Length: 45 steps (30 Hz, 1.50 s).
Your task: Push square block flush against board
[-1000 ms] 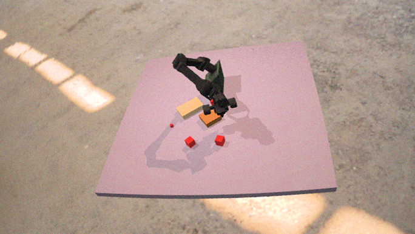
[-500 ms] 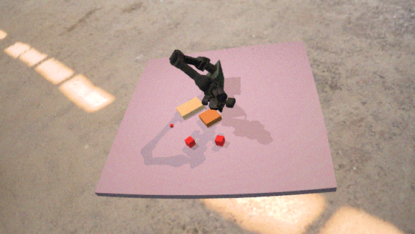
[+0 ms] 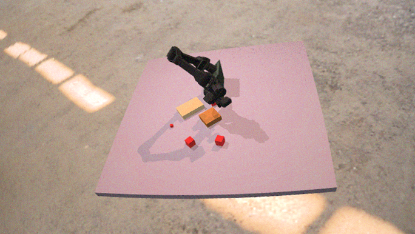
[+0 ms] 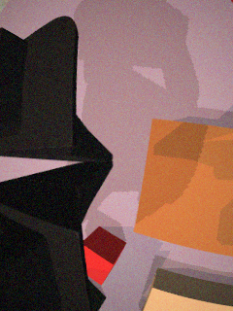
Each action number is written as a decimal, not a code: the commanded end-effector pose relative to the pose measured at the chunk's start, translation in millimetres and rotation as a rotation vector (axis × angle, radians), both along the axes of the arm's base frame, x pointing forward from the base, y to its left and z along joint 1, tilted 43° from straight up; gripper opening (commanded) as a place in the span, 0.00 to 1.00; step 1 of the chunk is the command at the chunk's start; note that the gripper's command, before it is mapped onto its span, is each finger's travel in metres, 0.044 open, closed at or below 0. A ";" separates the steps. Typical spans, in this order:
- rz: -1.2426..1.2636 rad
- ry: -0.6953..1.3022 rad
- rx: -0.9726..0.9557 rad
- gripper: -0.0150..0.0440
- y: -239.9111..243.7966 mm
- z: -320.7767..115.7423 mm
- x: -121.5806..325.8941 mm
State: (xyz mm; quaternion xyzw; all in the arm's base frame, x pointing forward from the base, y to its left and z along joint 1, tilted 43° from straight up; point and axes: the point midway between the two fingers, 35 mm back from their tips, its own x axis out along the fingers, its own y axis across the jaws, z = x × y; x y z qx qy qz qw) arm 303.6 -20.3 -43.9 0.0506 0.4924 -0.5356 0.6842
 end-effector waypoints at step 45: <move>-0.128 -0.121 -0.007 0.25 -61.8 -17.6 -1.5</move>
